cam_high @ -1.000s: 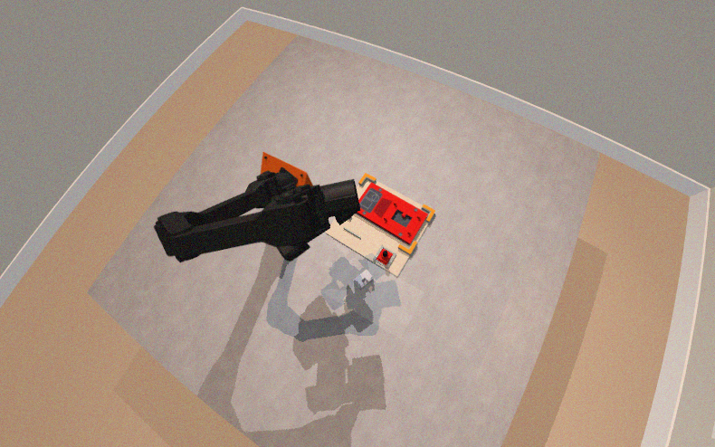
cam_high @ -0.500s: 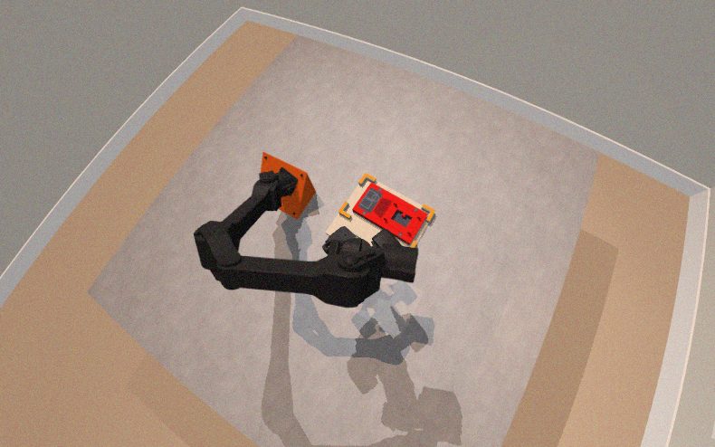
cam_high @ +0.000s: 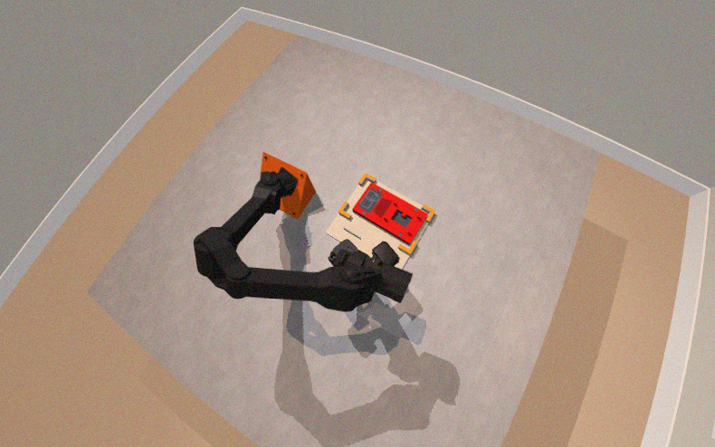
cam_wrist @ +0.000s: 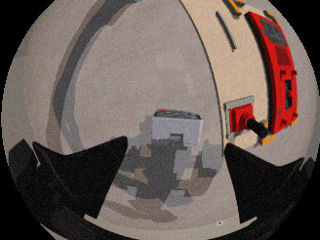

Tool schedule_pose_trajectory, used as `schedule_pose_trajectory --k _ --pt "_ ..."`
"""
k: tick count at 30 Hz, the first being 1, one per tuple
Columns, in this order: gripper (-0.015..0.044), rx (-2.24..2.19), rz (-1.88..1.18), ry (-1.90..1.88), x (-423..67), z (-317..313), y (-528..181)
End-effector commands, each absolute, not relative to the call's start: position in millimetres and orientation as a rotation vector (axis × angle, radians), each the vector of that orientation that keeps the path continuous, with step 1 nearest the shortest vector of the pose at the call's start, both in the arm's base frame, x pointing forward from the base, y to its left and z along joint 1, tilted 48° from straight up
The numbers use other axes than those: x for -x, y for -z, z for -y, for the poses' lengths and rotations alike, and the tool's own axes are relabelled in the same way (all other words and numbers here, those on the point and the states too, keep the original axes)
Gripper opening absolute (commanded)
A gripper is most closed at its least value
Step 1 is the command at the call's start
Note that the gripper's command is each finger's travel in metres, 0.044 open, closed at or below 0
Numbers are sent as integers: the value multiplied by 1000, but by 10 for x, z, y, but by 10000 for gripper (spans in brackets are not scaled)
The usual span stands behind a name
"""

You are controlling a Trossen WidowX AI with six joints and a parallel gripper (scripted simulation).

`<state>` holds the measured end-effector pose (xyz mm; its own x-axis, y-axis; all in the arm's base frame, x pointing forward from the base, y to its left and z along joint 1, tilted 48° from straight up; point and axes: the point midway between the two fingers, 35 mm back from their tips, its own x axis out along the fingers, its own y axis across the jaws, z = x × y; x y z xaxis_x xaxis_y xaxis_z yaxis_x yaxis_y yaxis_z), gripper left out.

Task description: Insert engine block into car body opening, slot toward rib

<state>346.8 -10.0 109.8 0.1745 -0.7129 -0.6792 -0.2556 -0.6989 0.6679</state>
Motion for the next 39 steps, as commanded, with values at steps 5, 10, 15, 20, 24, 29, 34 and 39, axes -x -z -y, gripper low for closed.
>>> schedule_pose_trajectory --k 5,10,15,20,24,29,34,39 --pt "440 -2044 914 1537 -3474 192 -1016" --pt "440 -2044 914 1537 -3489 249 -960" --pt "440 -2044 914 1536 -3501 308 -906" --pt "440 -2043 915 1536 -3512 367 -852" --pt "440 -2043 915 1535 -3517 407 -817" --pt "335 -2043 915 1535 -3517 409 -815" --pt "223 -2043 915 1535 -3517 409 -815" --pt "190 -2043 915 1535 -3517 409 -815"
